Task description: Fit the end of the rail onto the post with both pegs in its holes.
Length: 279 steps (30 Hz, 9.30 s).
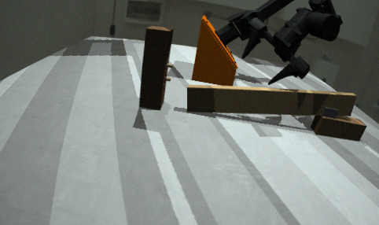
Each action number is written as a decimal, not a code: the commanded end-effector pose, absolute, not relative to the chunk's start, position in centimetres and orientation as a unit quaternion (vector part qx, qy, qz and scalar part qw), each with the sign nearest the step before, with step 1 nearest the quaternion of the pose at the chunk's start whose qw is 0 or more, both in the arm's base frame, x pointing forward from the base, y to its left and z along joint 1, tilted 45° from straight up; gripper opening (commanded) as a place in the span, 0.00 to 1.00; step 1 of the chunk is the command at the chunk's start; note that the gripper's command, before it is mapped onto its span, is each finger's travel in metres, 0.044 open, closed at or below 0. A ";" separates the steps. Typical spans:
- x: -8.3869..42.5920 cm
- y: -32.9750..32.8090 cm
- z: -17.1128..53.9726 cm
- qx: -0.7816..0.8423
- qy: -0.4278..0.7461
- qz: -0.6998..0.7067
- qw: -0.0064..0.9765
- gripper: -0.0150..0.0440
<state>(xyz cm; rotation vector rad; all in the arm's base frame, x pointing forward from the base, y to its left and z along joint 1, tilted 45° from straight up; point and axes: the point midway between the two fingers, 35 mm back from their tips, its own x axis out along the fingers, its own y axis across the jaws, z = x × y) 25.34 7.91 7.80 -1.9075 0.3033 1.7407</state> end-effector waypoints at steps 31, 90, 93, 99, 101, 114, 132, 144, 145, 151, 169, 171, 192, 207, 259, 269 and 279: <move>30.5 5.9 1.3 -0.288 0.255 0.670 0.636 1.00; 30.1 9.5 -2.1 -0.286 0.253 0.670 0.636 0.25; 30.1 9.5 -2.1 -0.286 0.253 0.670 0.636 0.25; 30.1 9.4 -2.0 -0.286 0.253 0.670 0.636 0.25; 30.1 9.3 -2.0 -0.286 0.253 0.670 0.636 0.25; 30.3 8.8 -1.5 -0.286 0.253 0.670 0.636 0.25; 30.7 8.2 -0.9 -0.287 0.253 0.670 0.636 0.25; 30.8 7.8 -0.4 -0.287 0.253 0.670 0.636 0.25; 30.8 7.8 -0.4 -0.287 0.253 0.670 0.636 0.25; 30.8 7.6 -0.2 -0.287 0.253 0.670 0.636 0.25; 30.8 6.9 0.4 -0.287 0.254 0.670 0.636 0.25; 30.8 6.8 0.5 -0.287 0.254 0.670 0.636 0.25; 30.8 6.1 1.3 -0.287 0.254 0.670 0.636 0.25; 30.6 6.5 0.8 -0.287 0.254 0.670 0.636 0.25; 30.4 6.6 0.7 -0.287 0.254 0.670 0.636 0.25; 30.4 6.6 0.6 -0.287 0.254 0.670 0.636 0.25; 30.3 6.5 0.5 -0.287 0.254 0.670 0.636 0.25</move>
